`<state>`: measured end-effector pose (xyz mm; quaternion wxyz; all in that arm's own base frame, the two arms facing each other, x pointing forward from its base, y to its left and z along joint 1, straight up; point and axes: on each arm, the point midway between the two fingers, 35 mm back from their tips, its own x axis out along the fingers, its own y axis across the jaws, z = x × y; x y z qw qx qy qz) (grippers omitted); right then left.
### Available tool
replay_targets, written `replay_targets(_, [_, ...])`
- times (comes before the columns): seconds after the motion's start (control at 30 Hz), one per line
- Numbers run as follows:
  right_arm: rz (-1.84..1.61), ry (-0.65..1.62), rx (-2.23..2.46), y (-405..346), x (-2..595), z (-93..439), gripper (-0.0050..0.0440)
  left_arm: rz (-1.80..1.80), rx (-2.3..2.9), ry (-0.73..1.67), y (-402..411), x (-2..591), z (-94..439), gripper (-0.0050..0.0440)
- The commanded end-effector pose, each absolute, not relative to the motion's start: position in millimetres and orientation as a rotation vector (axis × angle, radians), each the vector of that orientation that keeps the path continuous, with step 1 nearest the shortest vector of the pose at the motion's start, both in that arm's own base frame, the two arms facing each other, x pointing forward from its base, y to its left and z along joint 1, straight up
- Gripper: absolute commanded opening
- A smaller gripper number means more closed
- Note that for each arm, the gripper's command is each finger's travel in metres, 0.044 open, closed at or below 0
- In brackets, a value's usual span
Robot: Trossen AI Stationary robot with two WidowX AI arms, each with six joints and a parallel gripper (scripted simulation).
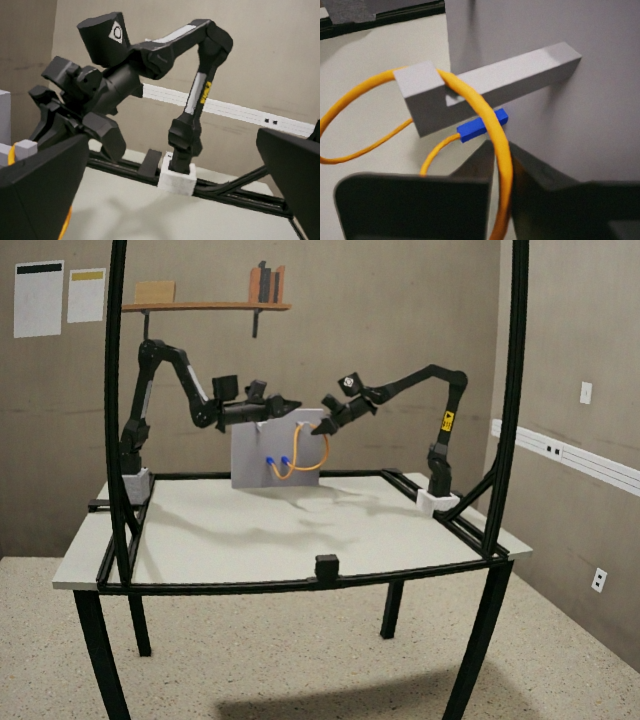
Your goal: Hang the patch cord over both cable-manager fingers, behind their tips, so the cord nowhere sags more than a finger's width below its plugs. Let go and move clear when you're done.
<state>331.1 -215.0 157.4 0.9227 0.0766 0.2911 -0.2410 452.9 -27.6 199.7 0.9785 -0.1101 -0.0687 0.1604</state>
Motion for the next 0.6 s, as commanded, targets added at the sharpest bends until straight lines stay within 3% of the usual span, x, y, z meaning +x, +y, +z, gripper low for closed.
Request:
replay_targets(0.0, [-0.497,0.573,0.147,-216,332,167,0.0025,0.354,-0.187,-0.067,-15,447,168,0.0440])
replay_targets(0.57, [-0.497,0.573,0.147,-216,332,167,0.0025,0.456,-0.062,0.249,27,392,51,0.0440])
